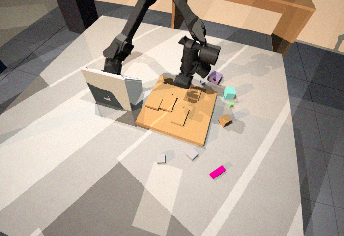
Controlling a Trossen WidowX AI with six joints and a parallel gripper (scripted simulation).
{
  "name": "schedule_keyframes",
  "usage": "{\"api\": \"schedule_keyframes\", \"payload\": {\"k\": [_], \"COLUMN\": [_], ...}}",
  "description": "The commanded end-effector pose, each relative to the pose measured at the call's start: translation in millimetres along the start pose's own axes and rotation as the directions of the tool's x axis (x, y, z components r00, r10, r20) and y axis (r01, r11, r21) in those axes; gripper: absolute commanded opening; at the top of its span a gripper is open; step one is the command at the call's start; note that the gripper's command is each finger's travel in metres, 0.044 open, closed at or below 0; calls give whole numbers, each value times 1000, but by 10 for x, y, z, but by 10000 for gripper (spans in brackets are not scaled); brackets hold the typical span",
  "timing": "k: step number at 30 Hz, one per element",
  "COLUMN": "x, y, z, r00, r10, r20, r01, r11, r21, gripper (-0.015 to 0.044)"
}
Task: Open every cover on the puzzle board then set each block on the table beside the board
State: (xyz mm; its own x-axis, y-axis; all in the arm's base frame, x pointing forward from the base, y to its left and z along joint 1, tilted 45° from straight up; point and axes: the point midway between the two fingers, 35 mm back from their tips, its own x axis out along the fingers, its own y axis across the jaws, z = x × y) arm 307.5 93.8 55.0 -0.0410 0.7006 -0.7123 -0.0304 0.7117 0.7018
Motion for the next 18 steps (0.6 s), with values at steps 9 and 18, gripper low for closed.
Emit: {"api": "schedule_keyframes", "payload": {"k": [9,18], "x": [148,238], "y": [4,7], "z": [-17,-18], "r00": [1000,1000], "r10": [5,5], "r20": [-6,-6], "r01": [-5,-5], "r11": [1000,1000], "r21": [7,7], "gripper": [0,0]}}
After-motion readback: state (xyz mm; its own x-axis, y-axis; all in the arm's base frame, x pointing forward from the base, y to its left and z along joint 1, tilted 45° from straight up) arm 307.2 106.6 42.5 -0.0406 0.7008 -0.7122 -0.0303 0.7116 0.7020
